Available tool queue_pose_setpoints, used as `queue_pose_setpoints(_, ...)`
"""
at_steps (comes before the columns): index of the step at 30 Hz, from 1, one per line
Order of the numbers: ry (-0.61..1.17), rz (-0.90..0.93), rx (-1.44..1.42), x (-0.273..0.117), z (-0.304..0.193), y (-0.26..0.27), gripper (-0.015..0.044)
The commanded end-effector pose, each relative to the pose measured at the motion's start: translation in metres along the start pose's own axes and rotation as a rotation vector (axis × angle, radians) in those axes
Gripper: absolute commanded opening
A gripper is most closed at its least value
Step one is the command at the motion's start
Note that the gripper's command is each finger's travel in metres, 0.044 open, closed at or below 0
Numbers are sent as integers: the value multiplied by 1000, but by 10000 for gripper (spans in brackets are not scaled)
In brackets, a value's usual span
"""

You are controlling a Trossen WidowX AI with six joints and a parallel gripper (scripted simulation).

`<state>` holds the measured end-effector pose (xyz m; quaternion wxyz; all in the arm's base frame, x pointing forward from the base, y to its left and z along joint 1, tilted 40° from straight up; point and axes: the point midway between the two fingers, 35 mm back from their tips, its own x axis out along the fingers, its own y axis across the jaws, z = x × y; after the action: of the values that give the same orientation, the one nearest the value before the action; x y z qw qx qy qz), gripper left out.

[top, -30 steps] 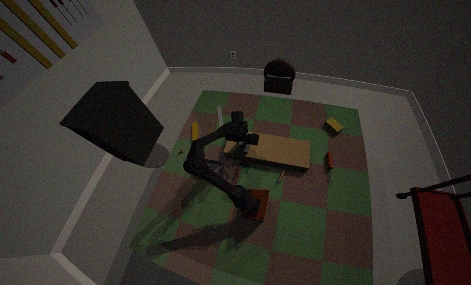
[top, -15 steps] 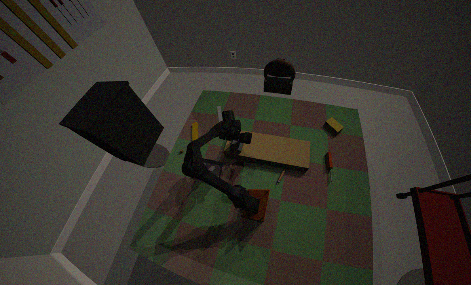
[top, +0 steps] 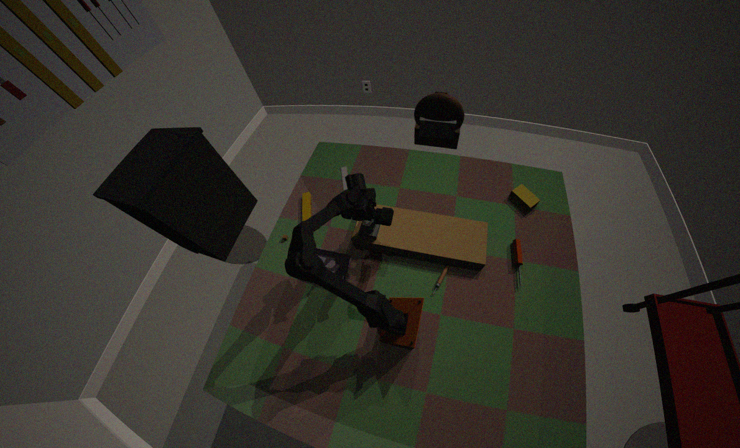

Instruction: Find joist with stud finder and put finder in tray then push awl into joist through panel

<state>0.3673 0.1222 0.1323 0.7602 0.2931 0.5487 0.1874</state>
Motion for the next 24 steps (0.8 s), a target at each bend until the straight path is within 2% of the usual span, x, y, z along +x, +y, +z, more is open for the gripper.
queue_pose_setpoints(1, 2, 1, 0, 0, -1, -3, 0)
queue_pose_setpoints(24, 3, -3, -1, 1, -1, -67, 0)
